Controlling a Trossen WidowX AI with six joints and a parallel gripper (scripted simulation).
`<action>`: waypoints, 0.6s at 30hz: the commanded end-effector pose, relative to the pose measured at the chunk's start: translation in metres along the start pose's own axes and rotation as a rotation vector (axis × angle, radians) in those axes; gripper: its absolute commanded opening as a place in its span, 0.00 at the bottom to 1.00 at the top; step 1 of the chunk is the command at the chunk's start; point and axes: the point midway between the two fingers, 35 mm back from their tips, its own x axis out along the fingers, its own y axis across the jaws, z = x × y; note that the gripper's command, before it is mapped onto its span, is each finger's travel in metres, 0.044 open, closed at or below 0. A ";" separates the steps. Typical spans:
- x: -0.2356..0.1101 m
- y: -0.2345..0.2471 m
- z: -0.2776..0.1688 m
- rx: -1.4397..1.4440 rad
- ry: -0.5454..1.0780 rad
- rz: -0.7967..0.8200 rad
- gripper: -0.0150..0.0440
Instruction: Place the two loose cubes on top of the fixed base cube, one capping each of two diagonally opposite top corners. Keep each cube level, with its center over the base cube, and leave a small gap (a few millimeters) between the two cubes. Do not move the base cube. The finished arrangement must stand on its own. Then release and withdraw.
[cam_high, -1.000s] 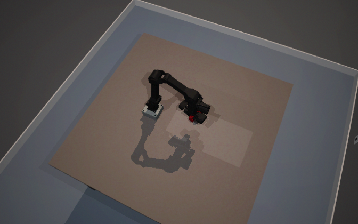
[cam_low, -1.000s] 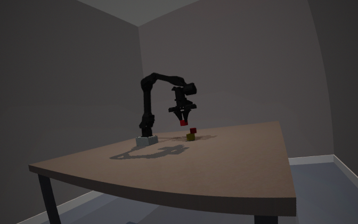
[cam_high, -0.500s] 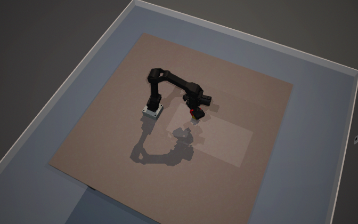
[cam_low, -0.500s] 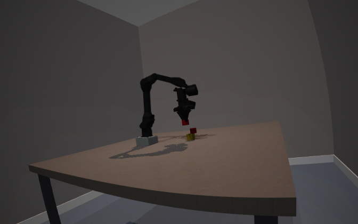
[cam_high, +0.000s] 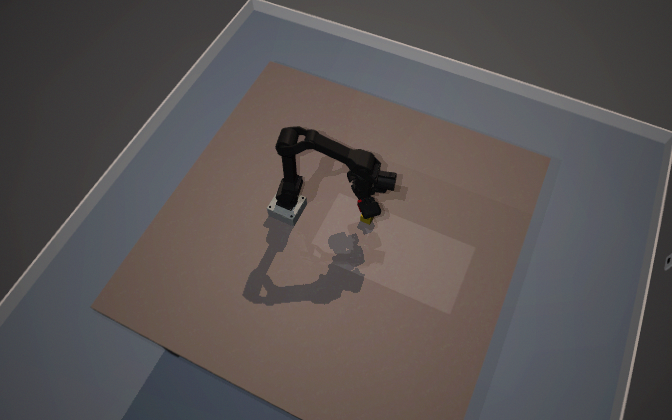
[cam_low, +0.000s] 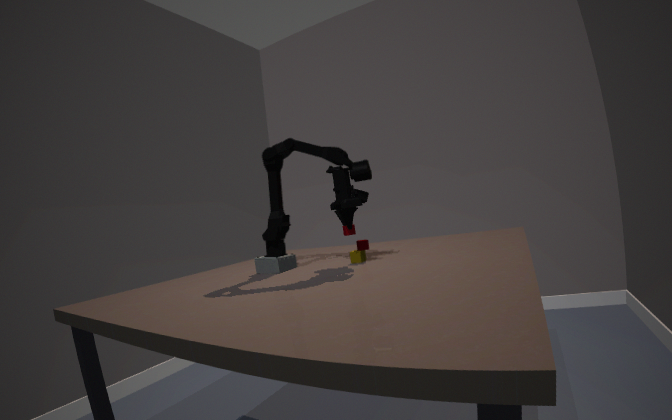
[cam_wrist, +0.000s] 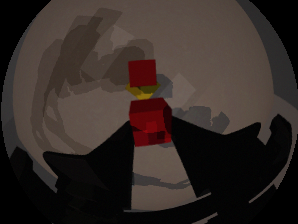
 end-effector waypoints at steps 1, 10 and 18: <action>0.010 0.001 -0.002 0.011 0.003 -0.002 0.43; 0.026 0.002 -0.003 0.016 0.003 -0.002 0.43; 0.026 0.002 -0.003 0.016 0.003 -0.002 0.43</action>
